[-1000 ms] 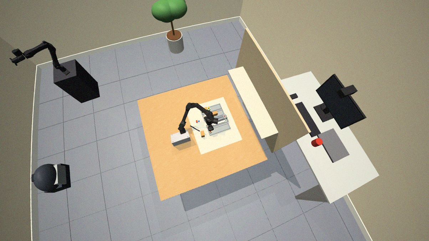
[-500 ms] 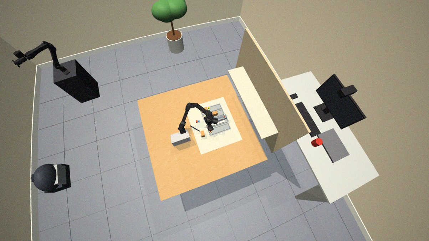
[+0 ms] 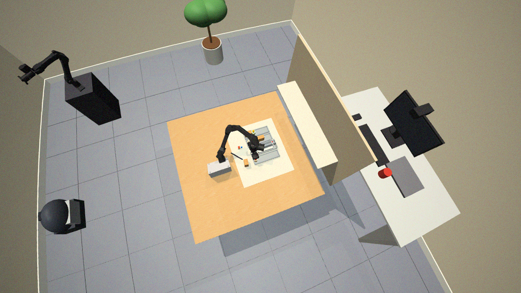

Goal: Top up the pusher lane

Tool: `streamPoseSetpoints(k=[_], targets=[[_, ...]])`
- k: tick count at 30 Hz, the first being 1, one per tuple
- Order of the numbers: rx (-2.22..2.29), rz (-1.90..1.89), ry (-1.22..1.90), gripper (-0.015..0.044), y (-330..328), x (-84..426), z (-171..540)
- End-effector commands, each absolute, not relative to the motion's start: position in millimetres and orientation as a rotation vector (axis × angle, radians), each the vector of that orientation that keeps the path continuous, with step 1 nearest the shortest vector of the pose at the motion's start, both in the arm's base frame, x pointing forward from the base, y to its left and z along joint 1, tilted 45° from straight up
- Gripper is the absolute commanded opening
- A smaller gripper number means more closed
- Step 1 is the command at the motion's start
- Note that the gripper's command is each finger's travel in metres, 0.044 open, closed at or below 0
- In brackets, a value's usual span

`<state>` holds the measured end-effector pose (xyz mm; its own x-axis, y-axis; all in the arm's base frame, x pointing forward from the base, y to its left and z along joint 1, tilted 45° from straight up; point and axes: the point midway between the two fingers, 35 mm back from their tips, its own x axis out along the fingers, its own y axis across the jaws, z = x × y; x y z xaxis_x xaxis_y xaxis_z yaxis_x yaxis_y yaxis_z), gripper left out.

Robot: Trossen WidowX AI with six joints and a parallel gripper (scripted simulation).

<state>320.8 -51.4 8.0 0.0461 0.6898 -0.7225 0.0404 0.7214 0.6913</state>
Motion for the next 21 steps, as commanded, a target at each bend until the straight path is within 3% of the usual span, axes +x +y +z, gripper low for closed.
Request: streamPoseSetpoints(k=[1,13,21], targets=[[0.633,0.561,1.443,0.0,-51.3,319.8,8.2],[0.633,0.561,1.443,0.0,-51.5,319.3,8.0],[0.633,0.561,1.443,0.021,-51.3,319.7,7.6]])
